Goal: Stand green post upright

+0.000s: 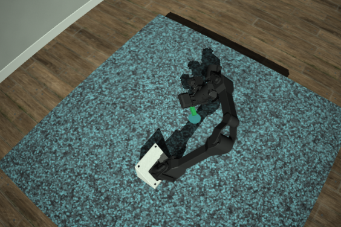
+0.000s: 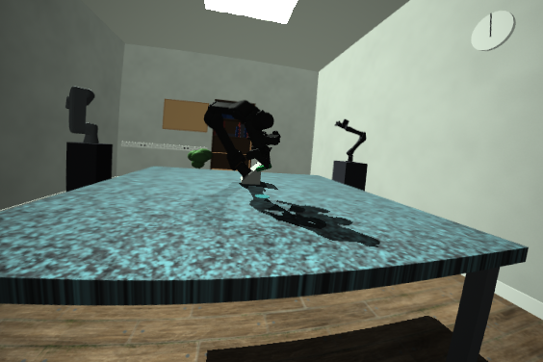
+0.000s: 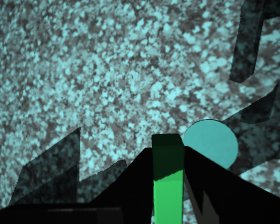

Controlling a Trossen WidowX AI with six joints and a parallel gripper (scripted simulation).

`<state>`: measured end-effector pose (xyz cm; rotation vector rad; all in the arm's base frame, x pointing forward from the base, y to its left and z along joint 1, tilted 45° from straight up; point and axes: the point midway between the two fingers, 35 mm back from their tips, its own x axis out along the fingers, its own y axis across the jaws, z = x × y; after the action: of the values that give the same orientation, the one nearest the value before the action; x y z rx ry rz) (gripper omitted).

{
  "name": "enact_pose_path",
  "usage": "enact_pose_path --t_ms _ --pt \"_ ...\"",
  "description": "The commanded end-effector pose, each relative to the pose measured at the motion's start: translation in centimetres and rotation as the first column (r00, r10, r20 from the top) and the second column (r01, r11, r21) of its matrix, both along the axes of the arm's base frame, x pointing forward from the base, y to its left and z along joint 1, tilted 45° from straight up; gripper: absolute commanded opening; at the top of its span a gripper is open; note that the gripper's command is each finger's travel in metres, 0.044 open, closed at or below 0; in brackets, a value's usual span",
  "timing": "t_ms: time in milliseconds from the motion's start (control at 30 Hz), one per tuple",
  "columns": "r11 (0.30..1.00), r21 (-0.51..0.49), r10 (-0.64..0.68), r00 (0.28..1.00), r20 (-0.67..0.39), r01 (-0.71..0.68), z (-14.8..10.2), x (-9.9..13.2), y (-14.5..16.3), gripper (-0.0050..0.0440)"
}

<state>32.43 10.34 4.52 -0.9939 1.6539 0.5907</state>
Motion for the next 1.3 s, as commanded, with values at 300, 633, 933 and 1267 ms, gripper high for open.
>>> enact_pose_path --t_ms 300,633,933,1267 --pt "0.995 0.1 0.011 0.999 0.031 -0.014 0.5 0.1 0.01 0.0022" --pt "0.983 0.179 0.019 0.999 0.047 -0.027 0.38 0.12 -0.07 0.0022" --pt "0.972 0.233 0.026 0.998 0.063 -0.04 0.35 0.15 -0.11 0.0022" --pt "0.95 0.305 0.038 0.995 0.091 -0.064 0.37 0.2 -0.17 0.0022"
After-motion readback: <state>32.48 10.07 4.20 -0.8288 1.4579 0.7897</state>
